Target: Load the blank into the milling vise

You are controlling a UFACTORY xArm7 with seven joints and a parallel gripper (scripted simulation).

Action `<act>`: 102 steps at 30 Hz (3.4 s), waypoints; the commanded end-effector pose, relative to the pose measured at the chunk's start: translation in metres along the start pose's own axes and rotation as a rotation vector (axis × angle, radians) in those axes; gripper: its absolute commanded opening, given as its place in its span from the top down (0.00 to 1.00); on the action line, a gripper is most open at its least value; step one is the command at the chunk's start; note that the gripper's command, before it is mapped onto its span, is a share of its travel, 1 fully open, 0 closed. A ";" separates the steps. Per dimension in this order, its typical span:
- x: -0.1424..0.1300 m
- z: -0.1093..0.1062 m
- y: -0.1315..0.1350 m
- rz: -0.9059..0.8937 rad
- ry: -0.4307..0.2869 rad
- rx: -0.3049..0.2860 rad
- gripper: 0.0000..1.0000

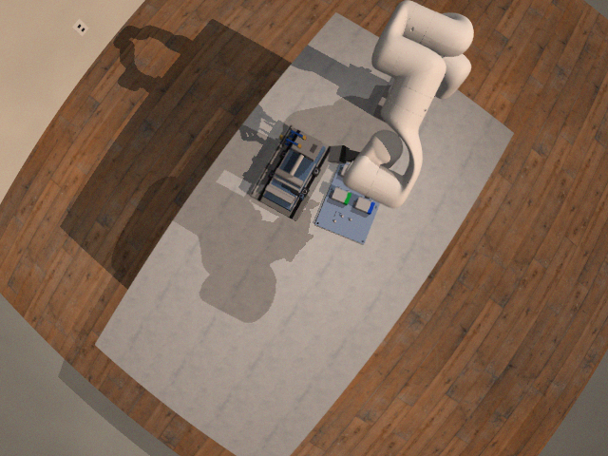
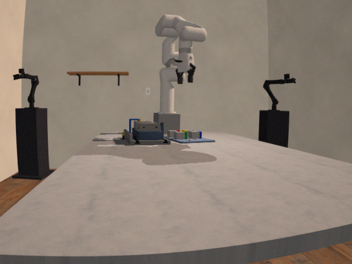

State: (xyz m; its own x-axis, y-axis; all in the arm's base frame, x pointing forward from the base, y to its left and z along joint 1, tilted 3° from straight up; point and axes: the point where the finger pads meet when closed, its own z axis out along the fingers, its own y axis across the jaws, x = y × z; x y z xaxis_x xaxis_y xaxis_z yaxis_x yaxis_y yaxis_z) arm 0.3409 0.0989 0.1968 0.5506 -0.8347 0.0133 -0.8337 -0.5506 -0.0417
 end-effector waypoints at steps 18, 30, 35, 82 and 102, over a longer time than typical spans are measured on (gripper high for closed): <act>-0.001 -0.002 -0.001 0.190 -0.001 0.004 0.25; -0.001 -0.002 -0.001 0.190 -0.001 0.004 0.25; -0.001 -0.002 -0.001 0.190 -0.001 0.004 0.25; 0.013 0.049 -0.010 0.199 0.000 0.003 0.25; 0.031 0.113 -0.022 0.199 0.000 0.003 0.25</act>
State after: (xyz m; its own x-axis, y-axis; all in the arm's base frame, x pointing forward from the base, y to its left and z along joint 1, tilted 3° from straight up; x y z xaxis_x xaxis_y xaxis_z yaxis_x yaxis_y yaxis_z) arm 0.3751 0.0882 0.1011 0.3758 -0.9267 0.0045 -0.9256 -0.3756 -0.0468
